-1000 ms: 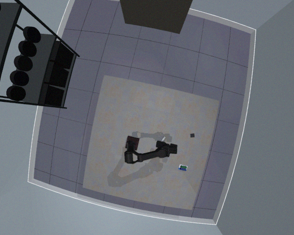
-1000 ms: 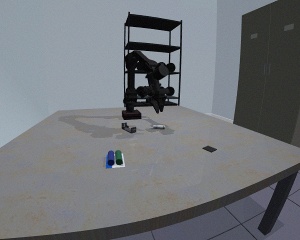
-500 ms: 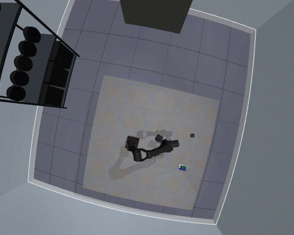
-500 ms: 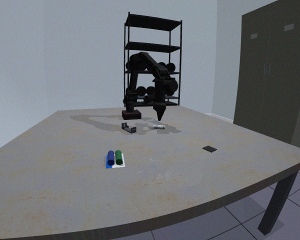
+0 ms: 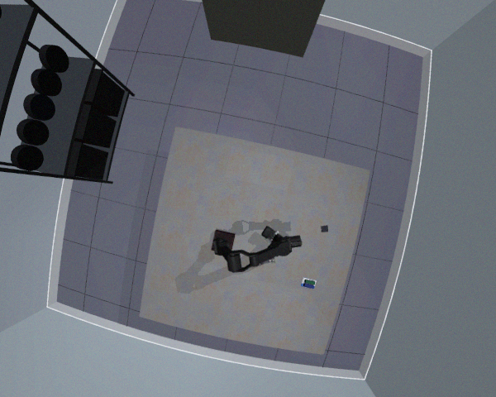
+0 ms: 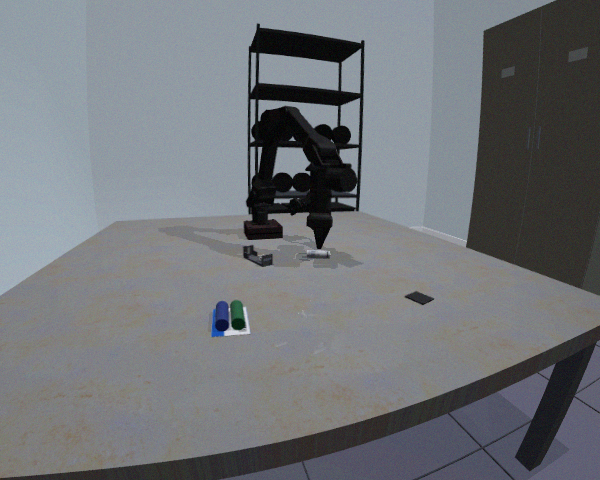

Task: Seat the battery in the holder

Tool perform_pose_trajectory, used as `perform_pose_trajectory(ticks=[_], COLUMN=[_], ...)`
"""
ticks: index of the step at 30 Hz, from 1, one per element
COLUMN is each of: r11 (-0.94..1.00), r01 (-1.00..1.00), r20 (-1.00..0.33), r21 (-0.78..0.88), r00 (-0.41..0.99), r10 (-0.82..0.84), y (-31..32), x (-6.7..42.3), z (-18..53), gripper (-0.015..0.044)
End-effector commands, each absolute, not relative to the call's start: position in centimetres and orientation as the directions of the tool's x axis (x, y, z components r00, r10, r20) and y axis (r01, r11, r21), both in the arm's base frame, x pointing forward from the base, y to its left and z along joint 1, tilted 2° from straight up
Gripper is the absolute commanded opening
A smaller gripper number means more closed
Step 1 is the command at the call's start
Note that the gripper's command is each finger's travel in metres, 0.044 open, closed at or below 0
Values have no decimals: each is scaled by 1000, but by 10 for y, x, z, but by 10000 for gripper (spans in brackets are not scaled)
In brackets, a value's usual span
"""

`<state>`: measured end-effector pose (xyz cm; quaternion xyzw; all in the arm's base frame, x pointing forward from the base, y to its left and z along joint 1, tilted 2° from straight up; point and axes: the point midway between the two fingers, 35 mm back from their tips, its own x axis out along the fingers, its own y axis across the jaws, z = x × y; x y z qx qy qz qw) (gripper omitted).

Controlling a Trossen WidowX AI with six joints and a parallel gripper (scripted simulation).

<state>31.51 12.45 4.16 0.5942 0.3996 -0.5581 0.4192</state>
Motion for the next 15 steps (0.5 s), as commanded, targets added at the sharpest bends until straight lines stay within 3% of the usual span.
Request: perform_pose_trajectory(ticks=[1,15], r11=[-333,-333], r01=[941,941], r20=[-998,-998], r21=[53,52], r00=[57,56], r10=[2,2], y=[124,123], x=[315,316], z=[34,12], gripper=[229,229])
